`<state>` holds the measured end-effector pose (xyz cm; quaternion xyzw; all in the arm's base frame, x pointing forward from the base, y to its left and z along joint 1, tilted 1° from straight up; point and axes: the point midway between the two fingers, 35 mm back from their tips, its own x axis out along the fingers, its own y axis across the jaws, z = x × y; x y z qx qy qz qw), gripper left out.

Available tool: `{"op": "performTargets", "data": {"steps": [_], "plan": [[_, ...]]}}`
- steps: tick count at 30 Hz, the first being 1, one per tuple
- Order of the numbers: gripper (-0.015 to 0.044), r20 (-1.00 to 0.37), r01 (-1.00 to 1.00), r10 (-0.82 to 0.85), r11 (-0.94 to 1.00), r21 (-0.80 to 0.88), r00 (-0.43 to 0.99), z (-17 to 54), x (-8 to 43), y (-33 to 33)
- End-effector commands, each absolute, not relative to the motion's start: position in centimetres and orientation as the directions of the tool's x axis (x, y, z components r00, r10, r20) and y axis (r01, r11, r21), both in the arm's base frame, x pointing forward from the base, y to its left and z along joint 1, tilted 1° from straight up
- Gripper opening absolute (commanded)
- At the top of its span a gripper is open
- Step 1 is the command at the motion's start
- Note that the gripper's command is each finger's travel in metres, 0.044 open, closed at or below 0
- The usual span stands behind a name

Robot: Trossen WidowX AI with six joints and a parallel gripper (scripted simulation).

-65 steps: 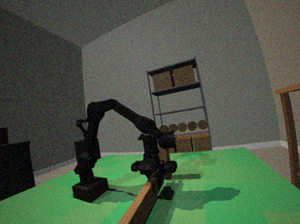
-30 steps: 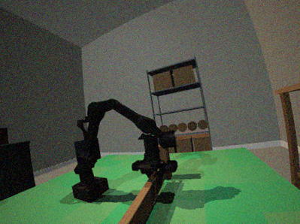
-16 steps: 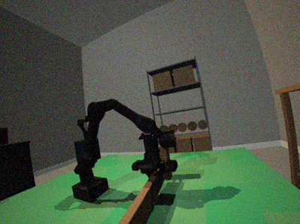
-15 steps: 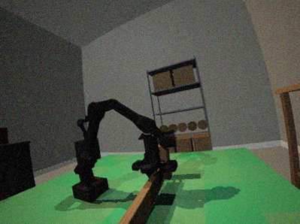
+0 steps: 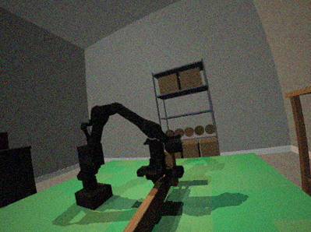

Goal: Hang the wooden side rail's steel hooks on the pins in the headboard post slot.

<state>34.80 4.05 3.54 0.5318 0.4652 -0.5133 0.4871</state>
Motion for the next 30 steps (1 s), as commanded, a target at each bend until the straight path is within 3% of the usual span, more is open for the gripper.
{"op": "performTargets", "data": {"steps": [1,30], "plan": [[0.0000,-0.999,0.994,-0.002,-0.097,0.046,0.046,3.68,34.87,4.15],[0.0000,-0.999,0.994,-0.002,-0.097,0.046,0.046,4.04,35.21,4.46]]}}
